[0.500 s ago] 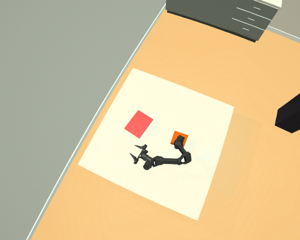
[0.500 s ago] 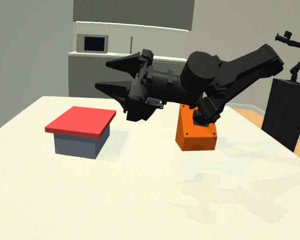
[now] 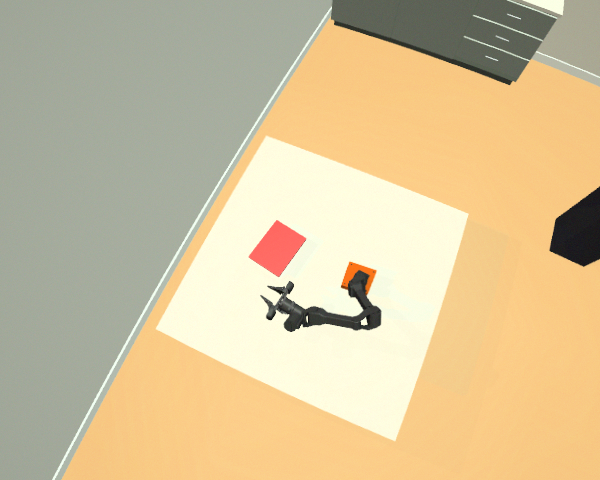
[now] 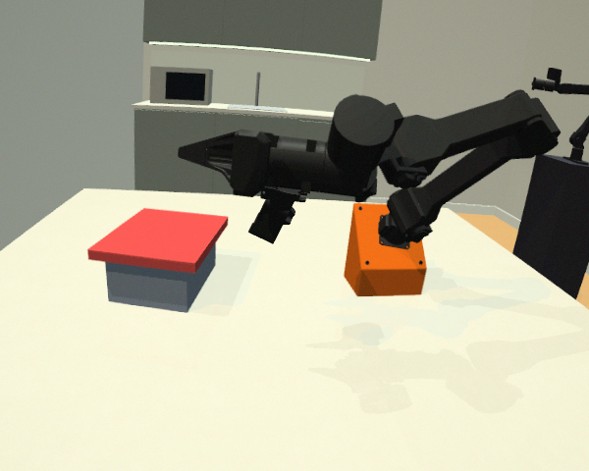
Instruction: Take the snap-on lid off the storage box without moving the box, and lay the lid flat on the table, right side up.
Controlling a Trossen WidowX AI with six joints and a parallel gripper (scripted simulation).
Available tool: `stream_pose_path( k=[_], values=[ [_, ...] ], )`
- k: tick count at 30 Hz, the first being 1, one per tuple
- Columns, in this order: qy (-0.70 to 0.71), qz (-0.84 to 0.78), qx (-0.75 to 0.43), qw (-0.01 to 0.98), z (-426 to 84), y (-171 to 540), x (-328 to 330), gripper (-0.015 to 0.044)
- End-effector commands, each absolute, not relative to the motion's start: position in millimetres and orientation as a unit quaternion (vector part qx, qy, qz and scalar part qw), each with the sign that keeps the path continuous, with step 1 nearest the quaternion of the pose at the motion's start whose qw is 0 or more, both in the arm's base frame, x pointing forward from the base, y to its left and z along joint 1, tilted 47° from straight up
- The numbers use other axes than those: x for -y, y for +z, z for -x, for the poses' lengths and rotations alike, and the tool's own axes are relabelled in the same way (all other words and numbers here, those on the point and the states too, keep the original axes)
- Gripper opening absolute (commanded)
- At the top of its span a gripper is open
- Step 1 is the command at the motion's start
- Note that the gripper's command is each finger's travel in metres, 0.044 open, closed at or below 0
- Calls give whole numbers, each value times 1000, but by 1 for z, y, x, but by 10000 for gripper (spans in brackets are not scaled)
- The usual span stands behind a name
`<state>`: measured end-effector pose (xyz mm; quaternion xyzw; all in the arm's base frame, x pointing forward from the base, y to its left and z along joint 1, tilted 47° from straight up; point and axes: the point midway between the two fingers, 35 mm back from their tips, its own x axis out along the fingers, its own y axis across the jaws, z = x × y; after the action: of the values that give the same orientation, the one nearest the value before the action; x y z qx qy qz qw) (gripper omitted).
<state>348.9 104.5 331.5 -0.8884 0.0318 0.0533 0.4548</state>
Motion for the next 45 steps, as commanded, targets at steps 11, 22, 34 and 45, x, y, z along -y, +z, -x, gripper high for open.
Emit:
stream_pose_path(
  k=[11,22,34,45],
  values=[
    [129,444,-147,874,-369,234,-66,235],
    [119,191,-214,950,-367,201,-49,235],
    [73,-122,-289,947,-359,165,-31,235],
    [1,-410,-341,846,-345,136,-15,235]
  ],
)
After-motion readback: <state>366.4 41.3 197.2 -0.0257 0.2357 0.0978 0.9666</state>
